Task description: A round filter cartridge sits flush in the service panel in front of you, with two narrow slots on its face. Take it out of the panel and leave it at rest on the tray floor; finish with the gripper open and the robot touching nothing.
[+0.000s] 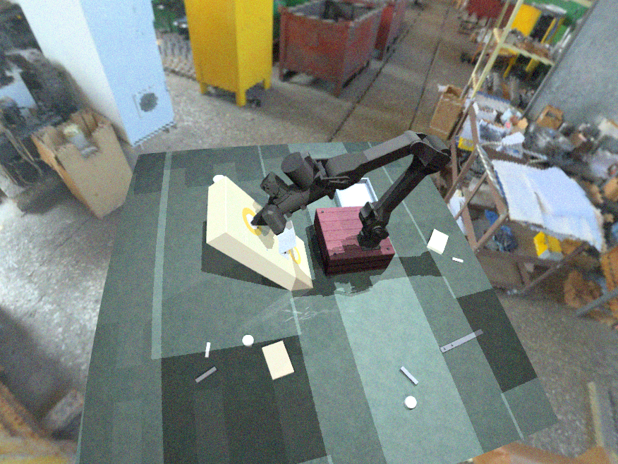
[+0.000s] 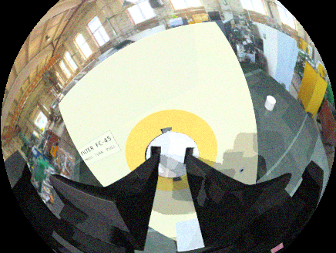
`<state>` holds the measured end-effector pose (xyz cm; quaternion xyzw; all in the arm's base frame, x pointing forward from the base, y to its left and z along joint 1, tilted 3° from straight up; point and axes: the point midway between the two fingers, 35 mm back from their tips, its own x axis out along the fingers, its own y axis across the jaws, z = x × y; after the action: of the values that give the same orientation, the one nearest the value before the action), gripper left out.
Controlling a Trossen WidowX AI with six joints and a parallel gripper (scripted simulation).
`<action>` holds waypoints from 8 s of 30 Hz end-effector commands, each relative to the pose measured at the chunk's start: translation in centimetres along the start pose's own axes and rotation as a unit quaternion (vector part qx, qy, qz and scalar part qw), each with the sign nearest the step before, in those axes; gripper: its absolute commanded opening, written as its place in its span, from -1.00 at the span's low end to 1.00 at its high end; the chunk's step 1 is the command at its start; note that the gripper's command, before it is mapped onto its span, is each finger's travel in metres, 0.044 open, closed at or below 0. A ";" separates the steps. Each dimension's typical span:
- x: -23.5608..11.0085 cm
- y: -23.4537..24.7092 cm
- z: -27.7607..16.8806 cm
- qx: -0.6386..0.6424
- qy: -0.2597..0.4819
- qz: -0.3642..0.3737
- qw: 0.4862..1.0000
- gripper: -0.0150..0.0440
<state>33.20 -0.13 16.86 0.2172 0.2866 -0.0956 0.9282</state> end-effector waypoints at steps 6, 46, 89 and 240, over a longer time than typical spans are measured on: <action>0.1 0.1 0.0 -0.002 0.001 0.002 1.000 -0.11; 1.7 0.1 0.0 -0.002 0.001 0.002 1.000 -0.11; 1.8 0.1 0.0 0.445 0.002 0.001 0.895 -0.49; -3.9 -4.2 -6.0 -0.241 0.212 -0.052 0.946 0.54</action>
<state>25.55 -0.95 13.84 -0.0123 0.4974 -0.0272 0.8670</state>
